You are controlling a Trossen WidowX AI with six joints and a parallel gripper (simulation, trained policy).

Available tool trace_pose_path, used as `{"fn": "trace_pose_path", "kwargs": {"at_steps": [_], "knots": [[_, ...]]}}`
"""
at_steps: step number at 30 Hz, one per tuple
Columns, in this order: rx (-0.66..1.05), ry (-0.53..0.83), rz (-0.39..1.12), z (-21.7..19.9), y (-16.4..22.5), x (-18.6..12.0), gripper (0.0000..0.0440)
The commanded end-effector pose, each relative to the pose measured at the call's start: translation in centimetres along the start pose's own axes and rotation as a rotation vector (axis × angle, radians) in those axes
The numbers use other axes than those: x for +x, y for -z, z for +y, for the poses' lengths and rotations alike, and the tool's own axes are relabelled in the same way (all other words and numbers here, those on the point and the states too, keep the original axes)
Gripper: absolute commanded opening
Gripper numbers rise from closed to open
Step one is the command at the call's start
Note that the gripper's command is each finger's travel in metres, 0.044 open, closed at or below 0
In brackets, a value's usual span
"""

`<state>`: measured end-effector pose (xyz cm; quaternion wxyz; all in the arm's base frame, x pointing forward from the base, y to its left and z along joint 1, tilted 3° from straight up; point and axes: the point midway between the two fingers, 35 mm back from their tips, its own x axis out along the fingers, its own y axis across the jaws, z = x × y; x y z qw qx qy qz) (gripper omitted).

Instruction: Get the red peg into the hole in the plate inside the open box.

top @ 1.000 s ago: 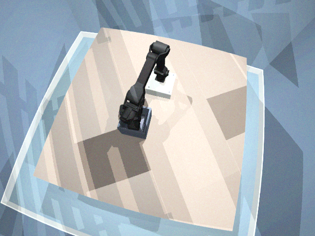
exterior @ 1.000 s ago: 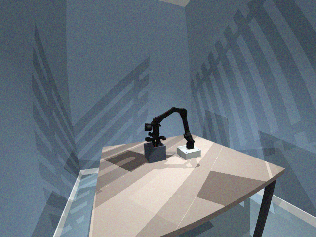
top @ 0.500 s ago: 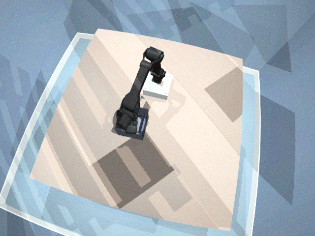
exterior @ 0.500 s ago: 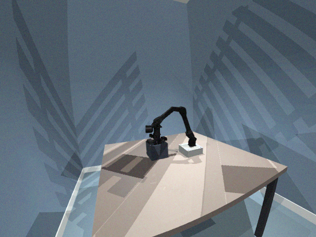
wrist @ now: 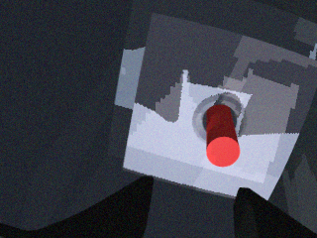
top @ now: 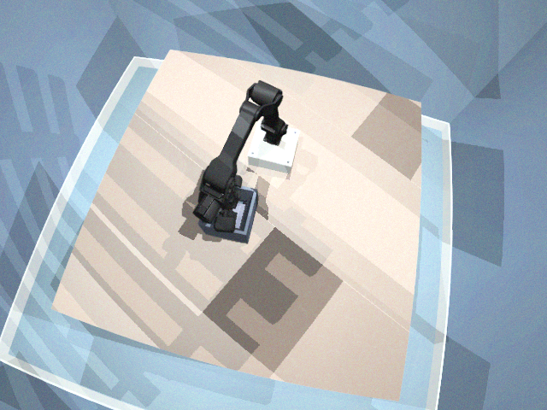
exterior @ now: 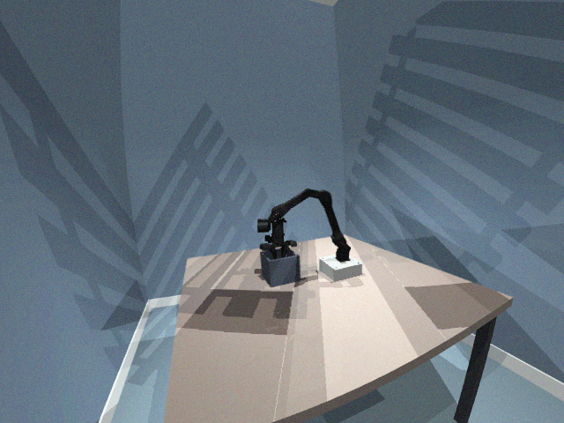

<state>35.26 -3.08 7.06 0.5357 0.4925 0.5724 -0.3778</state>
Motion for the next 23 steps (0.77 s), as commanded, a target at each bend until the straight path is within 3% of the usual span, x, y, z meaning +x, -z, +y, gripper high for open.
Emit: {"fn": "trace_pose_path", "kwargs": {"at_steps": [1, 17, 23], "knots": [[0.007, -0.028, 0.033, 0.4, -0.1, -1.1, 0.0184], [0.029, -0.127, 0.129, 1.6, -0.8, -5.0, 0.0227], [0.018, -0.167, 0.141, 2.1, -1.5, -6.3, 0.0186]]}}
